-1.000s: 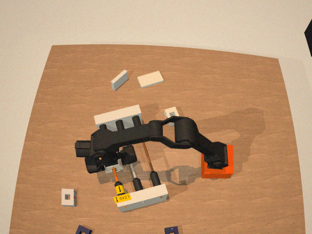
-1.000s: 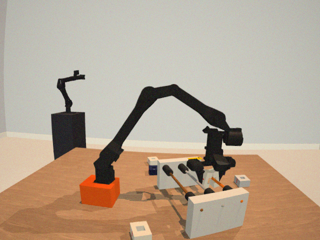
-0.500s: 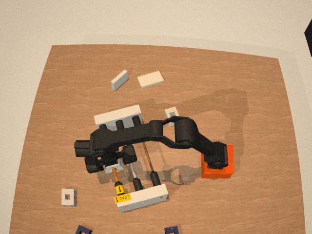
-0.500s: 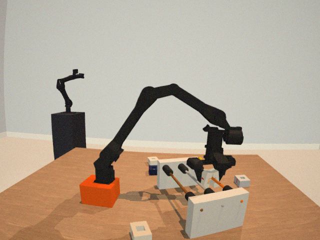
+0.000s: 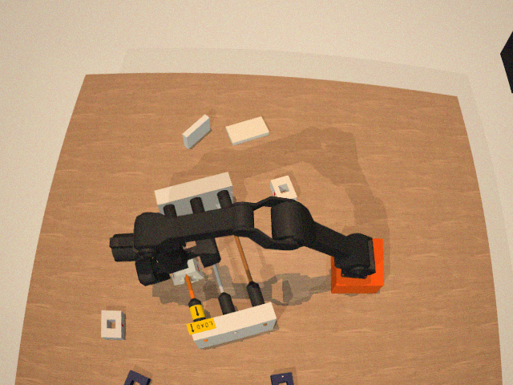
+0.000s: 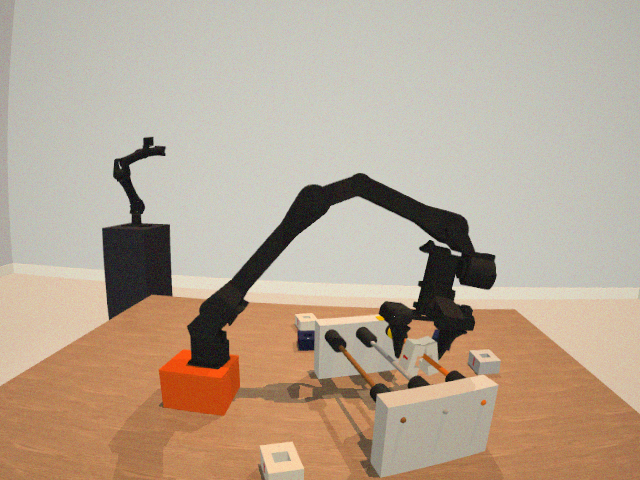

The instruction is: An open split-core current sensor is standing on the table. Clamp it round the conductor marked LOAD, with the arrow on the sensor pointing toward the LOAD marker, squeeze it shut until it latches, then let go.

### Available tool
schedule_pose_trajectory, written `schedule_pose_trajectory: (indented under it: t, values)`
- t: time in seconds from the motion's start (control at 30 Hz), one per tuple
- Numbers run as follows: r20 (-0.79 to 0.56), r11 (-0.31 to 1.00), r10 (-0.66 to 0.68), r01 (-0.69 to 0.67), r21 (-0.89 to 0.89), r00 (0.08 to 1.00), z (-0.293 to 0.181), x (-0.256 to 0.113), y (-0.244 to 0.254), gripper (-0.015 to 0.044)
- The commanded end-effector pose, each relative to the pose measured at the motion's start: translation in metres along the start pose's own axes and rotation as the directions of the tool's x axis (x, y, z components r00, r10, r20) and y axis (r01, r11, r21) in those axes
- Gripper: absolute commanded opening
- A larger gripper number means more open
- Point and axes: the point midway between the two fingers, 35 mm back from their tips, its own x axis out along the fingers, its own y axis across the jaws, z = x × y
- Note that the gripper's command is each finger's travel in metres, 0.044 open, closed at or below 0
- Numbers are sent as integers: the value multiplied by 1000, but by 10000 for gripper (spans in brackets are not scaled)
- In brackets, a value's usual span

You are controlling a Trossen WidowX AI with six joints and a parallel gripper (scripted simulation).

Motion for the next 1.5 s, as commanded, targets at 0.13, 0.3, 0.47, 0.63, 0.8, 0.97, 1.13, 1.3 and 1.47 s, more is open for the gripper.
schedule_pose_trajectory:
  t: [0.13,0.3,0.47,0.63,0.8,0.97,1.13,1.3,1.47]
  values:
    - [2,1000,-23,23,4,1000,1,16,-2,440]
    - [2,1000,-28,28,4,1000,1,24,-2,440]
    - [2,1000,-29,29,4,1000,1,24,-4,440]
    - [-1,1000,-17,17,1,1000,0,22,-1,433]
    - [-1,1000,-17,17,1,1000,0,22,-1,400]
    - [-1,1000,-17,17,1,1000,0,22,-1,367]
    - [-1,1000,-17,17,1,1000,0,22,-1,333]
    - [-1,1000,-17,17,1,1000,0,22,-1,300]
    - [-1,1000,-17,17,1,1000,0,22,-1,208]
